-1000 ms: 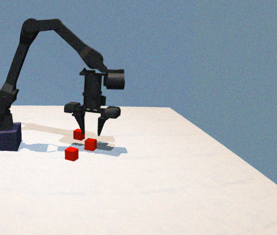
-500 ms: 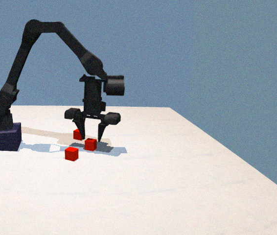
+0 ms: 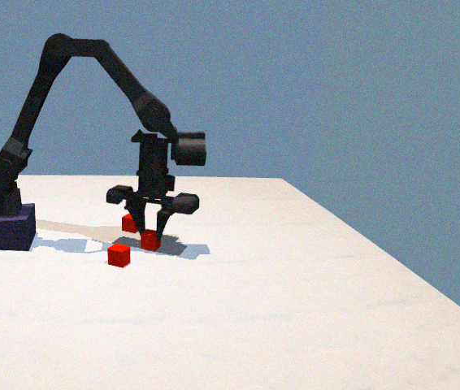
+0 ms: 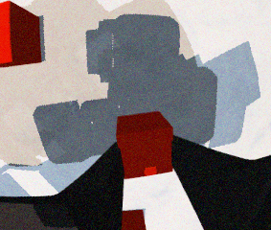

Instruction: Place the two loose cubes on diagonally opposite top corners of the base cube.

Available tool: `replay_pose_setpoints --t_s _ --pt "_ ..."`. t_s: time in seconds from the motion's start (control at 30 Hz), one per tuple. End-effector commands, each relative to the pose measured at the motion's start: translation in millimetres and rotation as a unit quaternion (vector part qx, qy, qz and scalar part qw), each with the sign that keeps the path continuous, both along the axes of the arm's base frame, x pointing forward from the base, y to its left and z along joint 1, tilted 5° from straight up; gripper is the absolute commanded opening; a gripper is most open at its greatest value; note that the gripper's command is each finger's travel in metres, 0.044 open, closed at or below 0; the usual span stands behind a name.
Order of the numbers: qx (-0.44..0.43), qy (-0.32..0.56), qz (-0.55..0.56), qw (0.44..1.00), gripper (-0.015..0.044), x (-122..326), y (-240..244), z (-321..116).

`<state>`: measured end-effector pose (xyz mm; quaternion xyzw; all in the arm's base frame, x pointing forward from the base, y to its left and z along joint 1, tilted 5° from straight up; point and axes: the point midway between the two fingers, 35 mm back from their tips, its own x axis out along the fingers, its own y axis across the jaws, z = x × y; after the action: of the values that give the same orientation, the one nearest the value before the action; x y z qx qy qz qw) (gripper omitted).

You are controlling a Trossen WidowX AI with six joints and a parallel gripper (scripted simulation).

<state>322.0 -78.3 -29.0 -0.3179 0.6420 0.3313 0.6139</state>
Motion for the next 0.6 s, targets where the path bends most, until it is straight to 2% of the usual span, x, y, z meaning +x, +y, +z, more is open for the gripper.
replay_pose_setpoints --t_s 0.0,0.57 --pt "0.001 0.001 -0.002 1.000 0.0105 -0.3 0.2 -1.6" --pt "0.001 0.001 -0.002 1.000 0.0105 7.6 -1.3 48.2"
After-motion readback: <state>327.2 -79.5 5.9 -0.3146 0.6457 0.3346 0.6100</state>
